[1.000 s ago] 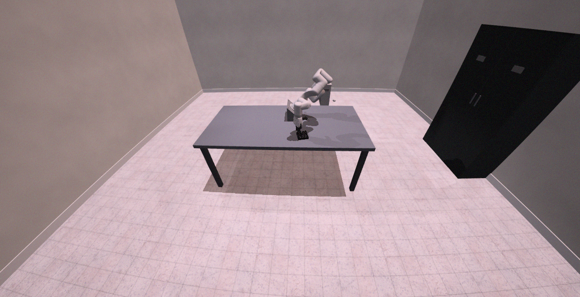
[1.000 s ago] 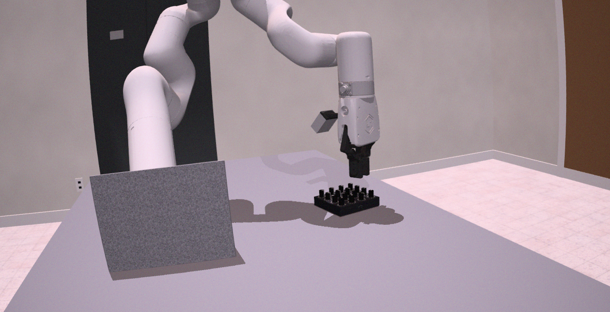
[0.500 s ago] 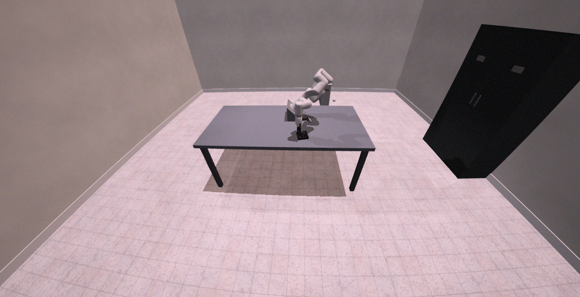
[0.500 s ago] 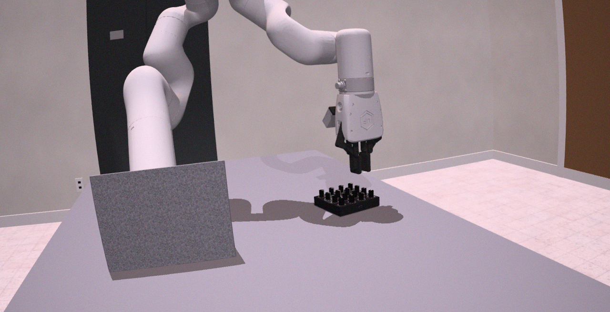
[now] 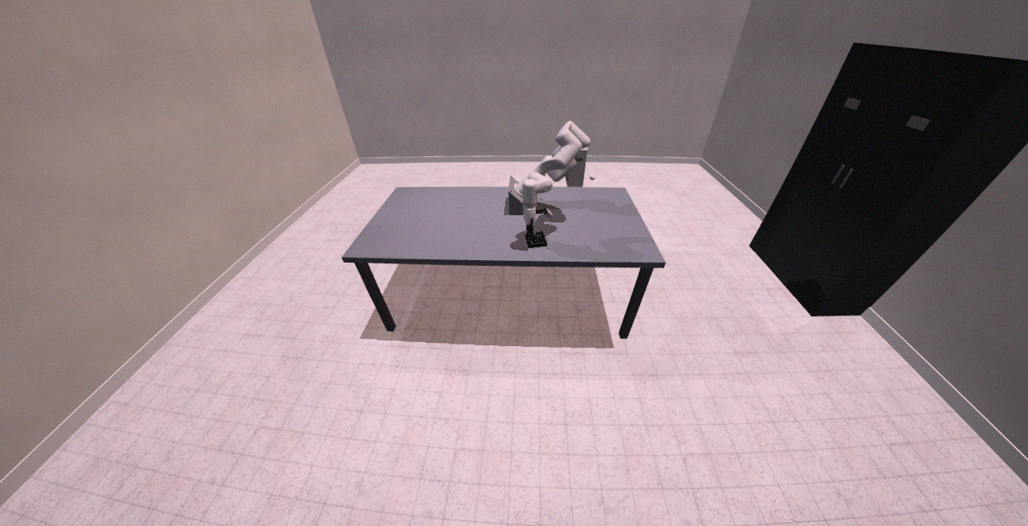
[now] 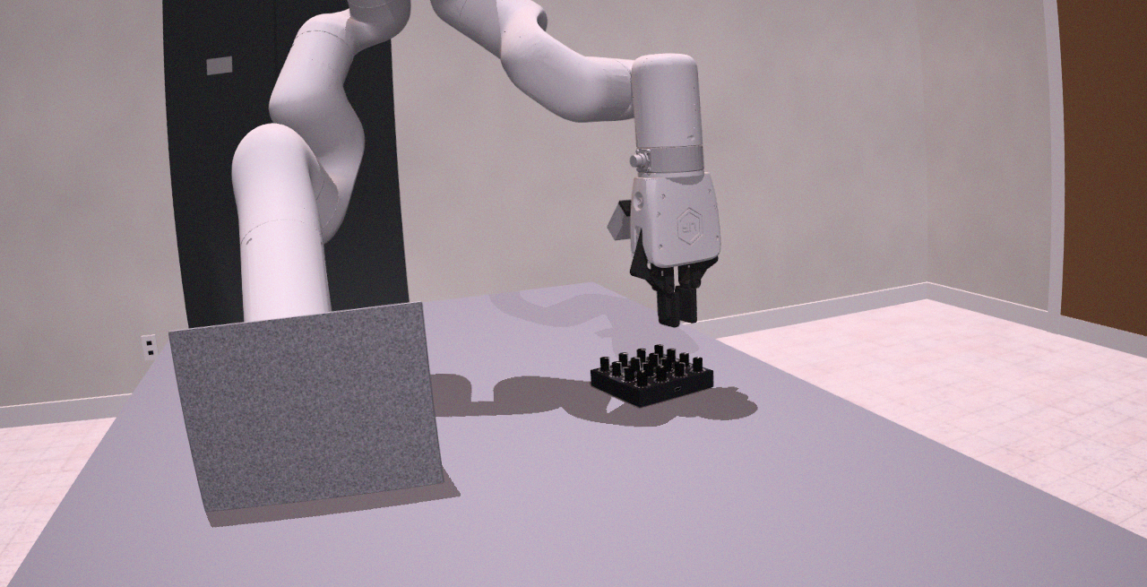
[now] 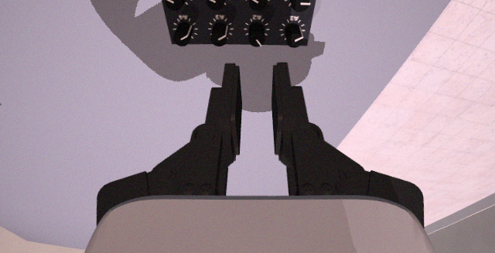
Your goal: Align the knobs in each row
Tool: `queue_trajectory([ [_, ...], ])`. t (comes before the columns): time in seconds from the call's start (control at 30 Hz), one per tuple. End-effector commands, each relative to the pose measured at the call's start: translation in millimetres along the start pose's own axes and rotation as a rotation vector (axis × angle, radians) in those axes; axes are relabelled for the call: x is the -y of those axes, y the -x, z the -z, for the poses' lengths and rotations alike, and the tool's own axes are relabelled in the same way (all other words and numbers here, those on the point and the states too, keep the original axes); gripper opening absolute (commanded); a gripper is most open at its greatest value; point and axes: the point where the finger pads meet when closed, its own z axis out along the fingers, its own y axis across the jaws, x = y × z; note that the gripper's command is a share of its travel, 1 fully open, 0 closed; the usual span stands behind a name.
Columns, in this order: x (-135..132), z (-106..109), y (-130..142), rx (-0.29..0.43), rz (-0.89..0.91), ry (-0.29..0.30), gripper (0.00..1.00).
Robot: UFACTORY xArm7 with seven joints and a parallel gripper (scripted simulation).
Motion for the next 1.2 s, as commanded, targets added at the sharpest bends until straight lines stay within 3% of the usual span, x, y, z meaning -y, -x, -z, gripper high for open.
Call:
queue_trajectory([
  [0.0, -1.0, 1.9, 1.1, 0.003, 0.0, 0.004, 0.19],
  [1.17, -1.1, -2.3, 1.2, 0.003, 0.0, 0.004, 0.19],
])
